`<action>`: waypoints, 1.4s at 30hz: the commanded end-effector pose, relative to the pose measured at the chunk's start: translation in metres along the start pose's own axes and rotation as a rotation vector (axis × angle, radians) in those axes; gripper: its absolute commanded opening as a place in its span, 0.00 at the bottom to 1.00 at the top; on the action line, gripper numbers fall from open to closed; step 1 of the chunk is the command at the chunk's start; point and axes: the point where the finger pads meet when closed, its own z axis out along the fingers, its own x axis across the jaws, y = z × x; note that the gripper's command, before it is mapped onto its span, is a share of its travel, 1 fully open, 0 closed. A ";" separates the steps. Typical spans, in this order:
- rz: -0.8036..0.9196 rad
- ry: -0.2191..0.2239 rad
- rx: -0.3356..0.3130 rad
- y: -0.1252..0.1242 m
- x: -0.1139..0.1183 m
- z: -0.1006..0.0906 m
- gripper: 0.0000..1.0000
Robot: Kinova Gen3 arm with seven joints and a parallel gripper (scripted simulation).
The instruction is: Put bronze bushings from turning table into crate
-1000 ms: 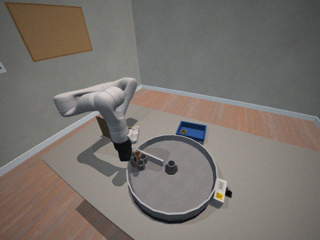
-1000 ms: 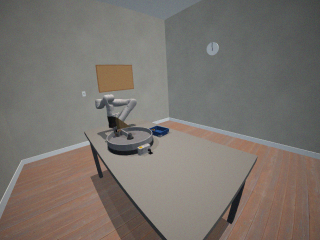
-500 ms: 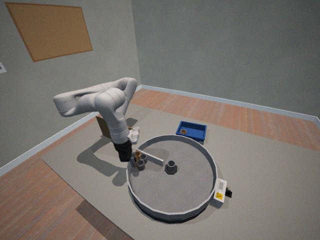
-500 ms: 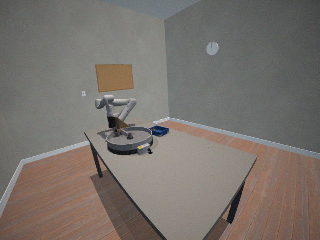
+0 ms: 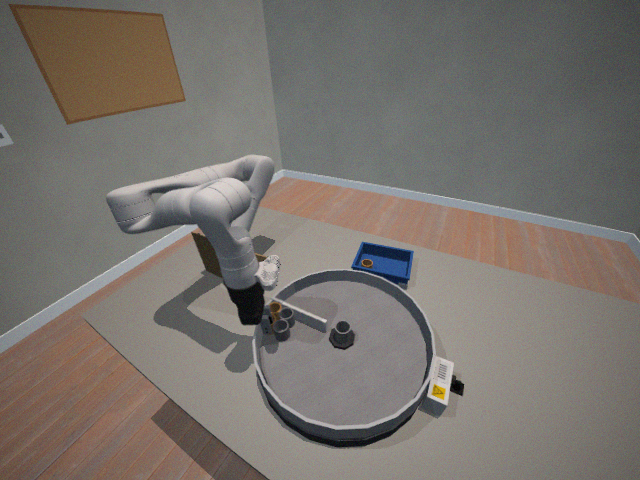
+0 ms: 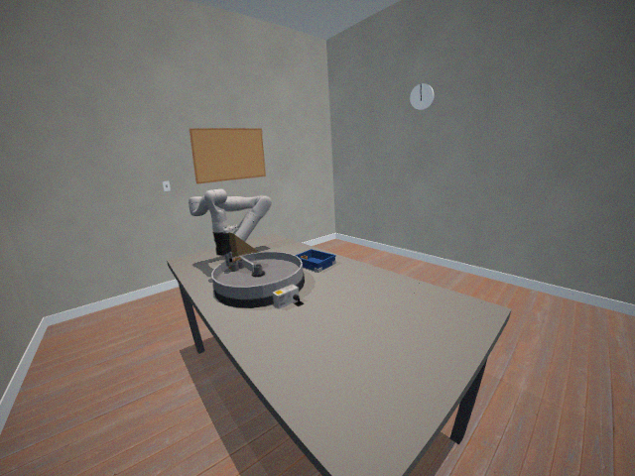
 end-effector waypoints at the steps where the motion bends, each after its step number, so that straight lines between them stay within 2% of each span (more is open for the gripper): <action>1: 0.000 0.001 0.001 0.000 0.000 -0.001 0.45; 20: 0.001 -0.003 0.003 0.000 -0.001 0.001 0.45; 21: 0.001 -0.002 0.003 0.000 0.000 0.001 0.00; 42: 0.005 0.005 0.005 0.000 0.002 0.000 0.00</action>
